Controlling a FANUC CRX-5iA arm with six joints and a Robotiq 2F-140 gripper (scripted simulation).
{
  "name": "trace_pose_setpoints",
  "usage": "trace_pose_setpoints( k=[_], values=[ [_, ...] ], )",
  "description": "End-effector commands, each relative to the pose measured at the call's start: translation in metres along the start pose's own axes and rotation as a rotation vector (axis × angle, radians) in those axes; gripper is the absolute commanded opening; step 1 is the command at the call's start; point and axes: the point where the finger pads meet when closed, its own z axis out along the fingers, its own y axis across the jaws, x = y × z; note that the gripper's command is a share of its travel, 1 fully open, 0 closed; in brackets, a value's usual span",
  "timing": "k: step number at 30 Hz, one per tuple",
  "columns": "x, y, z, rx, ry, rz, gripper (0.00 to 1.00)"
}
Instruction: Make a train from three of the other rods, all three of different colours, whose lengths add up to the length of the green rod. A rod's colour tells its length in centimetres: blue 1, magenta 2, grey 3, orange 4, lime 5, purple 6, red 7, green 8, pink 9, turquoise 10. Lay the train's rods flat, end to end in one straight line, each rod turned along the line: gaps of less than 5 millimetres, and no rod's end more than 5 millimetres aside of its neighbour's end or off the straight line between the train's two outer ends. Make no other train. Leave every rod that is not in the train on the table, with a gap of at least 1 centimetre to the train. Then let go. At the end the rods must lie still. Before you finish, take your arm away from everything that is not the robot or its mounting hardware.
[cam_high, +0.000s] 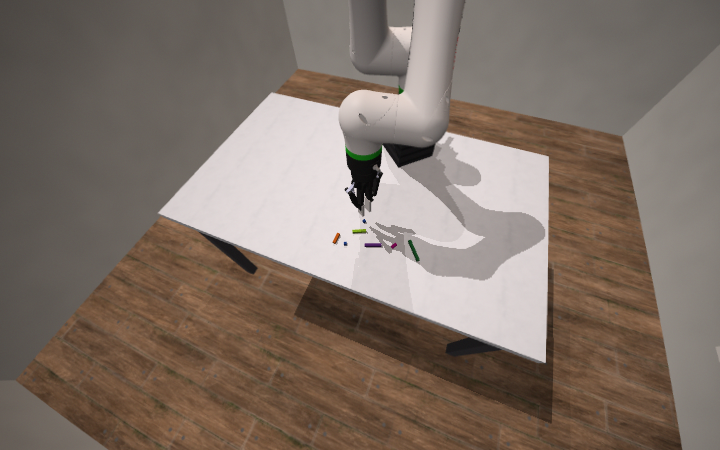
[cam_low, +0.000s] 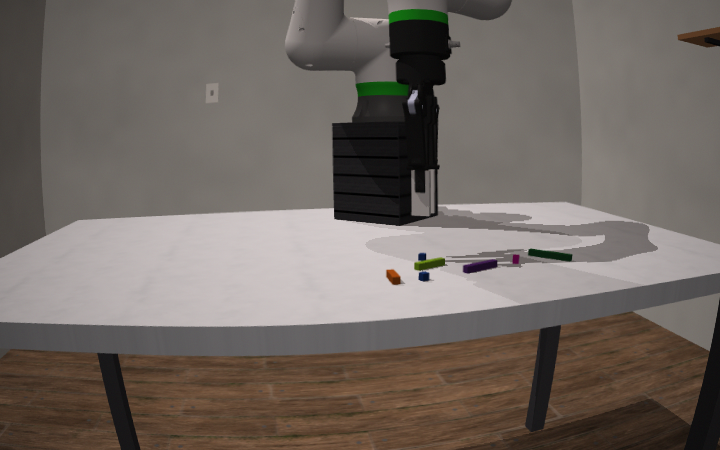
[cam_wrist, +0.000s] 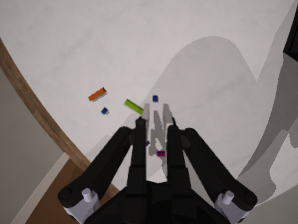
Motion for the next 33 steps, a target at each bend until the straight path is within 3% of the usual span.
trace_pose_setpoints(
  k=[1,15,33],
  values=[
    [0.0,0.0,0.0,0.0,0.0,0.0,0.15],
    [0.0,0.0,0.003,0.0,0.0,0.0,0.15],
    [0.0,-0.001,0.023,0.0,0.0,0.0,0.15]
  ],
)
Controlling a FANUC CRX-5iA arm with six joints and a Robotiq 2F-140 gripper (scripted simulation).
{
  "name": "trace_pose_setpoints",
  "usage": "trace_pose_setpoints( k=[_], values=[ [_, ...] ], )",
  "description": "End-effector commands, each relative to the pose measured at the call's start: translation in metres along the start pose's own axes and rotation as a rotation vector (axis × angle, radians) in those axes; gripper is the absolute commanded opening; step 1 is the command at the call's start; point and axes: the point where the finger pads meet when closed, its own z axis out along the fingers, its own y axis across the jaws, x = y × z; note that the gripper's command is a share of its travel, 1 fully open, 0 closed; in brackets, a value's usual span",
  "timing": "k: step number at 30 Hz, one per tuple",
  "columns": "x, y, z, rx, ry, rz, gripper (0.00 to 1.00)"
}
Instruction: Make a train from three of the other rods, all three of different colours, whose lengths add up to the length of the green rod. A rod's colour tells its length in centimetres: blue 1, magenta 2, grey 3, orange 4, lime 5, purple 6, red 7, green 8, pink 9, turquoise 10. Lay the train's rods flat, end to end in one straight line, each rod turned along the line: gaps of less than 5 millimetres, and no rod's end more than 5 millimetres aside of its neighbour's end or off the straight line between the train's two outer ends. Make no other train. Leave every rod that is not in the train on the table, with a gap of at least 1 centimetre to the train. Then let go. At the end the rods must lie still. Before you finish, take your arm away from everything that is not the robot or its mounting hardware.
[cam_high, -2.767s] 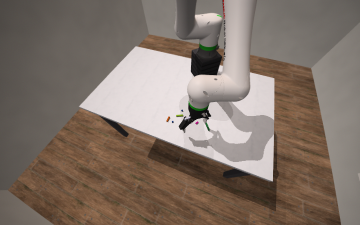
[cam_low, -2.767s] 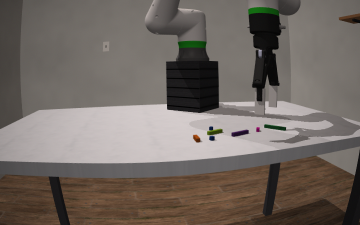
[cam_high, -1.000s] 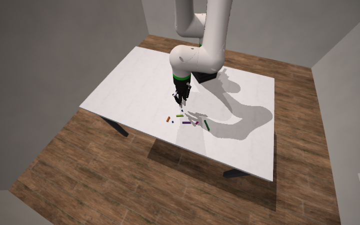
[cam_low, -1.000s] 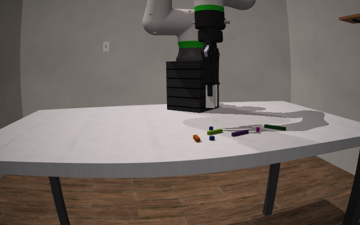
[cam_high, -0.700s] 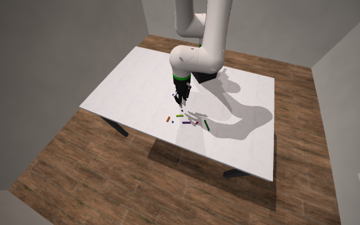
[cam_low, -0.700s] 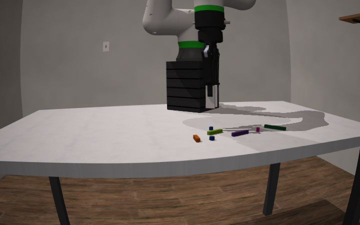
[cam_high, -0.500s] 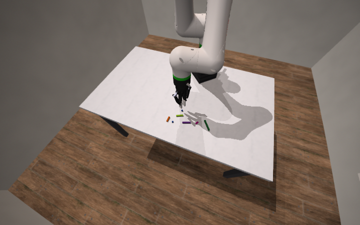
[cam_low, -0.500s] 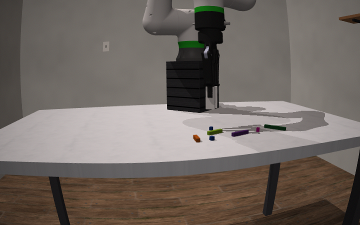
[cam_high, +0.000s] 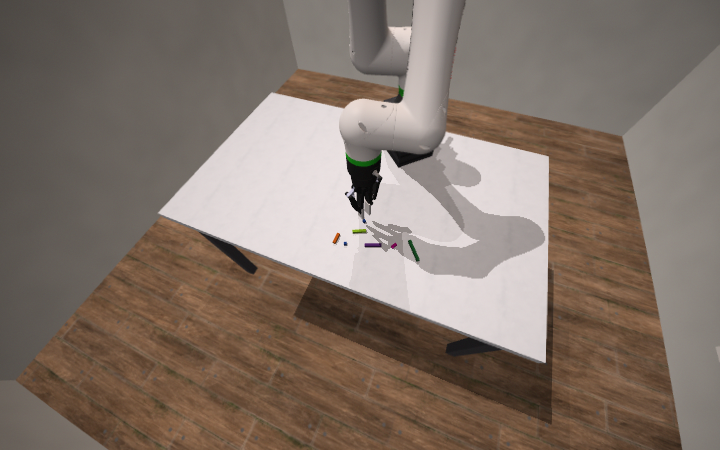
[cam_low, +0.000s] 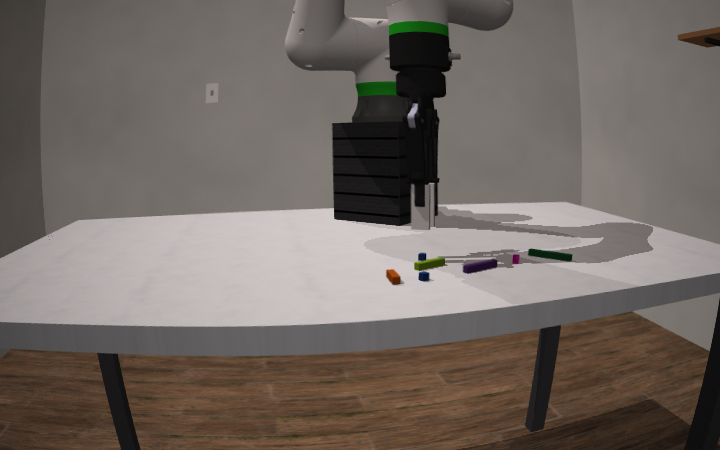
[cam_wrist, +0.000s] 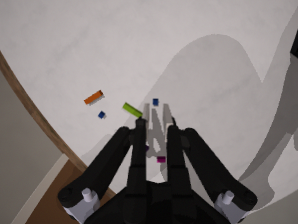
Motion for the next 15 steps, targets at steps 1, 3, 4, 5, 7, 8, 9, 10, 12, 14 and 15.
trace_pose_setpoints(
  k=[1,3,4,5,7,8,9,10,12,14,15],
  values=[
    [0.0,0.0,0.004,0.0,0.0,0.0,0.15],
    [0.0,0.0,0.008,0.0,0.0,0.0,0.15],
    [0.0,0.0,0.009,0.0,0.0,0.0,0.15],
    [0.0,-0.001,0.011,0.0,0.0,0.0,0.15],
    [0.0,-0.001,0.014,0.0,0.0,0.0,0.15],
    [0.0,-0.001,0.015,0.0,0.0,0.0,0.15],
    [0.0,-0.001,0.017,0.0,0.0,0.0,0.15],
    [0.0,-0.001,0.017,0.0,0.0,0.0,0.15],
    [0.0,-0.001,0.018,0.0,0.0,0.0,0.15],
    [0.0,-0.001,0.021,0.0,0.0,0.0,0.15],
    [0.0,-0.001,0.022,0.0,0.0,0.0,0.15]
  ],
)
